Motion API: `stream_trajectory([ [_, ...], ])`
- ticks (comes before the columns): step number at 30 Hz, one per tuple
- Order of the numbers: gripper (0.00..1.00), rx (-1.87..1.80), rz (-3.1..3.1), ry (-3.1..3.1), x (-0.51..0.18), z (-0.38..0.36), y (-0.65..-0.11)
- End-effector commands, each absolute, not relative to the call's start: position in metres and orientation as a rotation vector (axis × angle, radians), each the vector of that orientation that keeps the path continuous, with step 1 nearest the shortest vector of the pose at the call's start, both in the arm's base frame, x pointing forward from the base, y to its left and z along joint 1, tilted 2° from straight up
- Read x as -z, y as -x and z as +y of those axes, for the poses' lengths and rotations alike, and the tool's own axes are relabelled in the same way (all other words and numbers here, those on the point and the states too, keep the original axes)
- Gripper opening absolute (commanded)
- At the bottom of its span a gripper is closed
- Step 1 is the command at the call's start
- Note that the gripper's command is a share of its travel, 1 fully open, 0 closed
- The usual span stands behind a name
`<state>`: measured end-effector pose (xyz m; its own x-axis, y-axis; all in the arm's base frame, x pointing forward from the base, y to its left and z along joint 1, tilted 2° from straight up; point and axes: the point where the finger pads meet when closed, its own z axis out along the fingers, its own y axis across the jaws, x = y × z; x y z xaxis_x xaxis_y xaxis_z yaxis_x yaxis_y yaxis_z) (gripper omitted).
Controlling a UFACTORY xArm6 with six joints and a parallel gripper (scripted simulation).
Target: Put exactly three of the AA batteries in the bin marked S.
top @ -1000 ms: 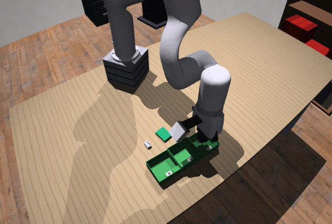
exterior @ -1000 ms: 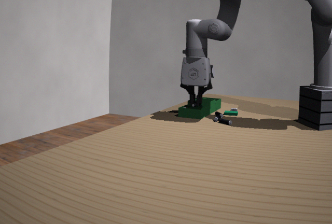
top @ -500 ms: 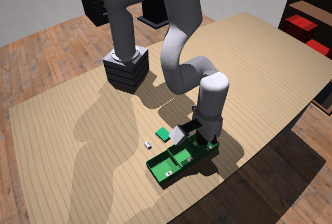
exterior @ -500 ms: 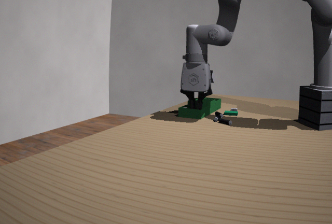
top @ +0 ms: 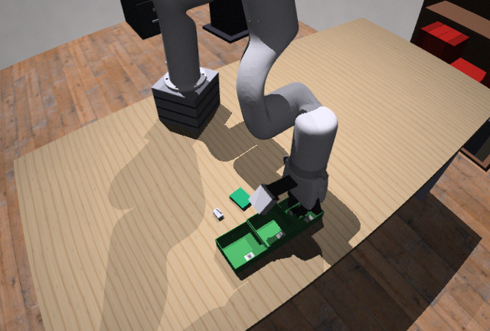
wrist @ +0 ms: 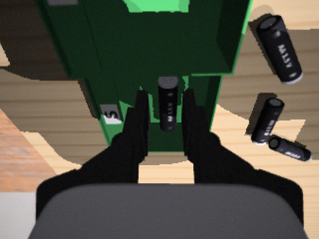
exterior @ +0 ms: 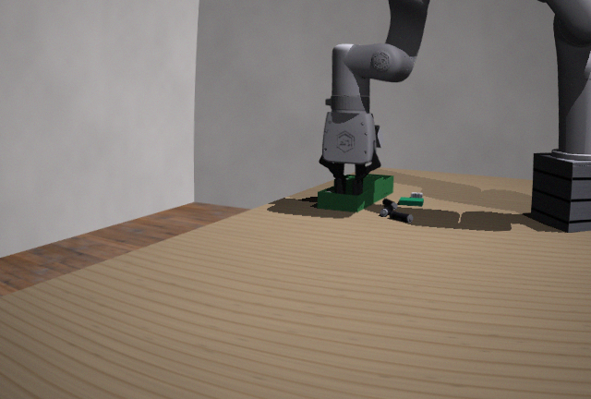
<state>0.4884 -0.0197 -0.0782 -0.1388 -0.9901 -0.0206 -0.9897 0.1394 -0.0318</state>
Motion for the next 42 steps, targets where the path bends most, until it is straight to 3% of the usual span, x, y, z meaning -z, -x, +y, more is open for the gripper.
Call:
stream_trajectory([
  [1, 0.28, 0.021, 2.341, 2.035, 0.077, -0.02, -0.49],
  [42, 0.28, 0.021, 2.341, 2.035, 0.025, -0.021, -0.488],
])
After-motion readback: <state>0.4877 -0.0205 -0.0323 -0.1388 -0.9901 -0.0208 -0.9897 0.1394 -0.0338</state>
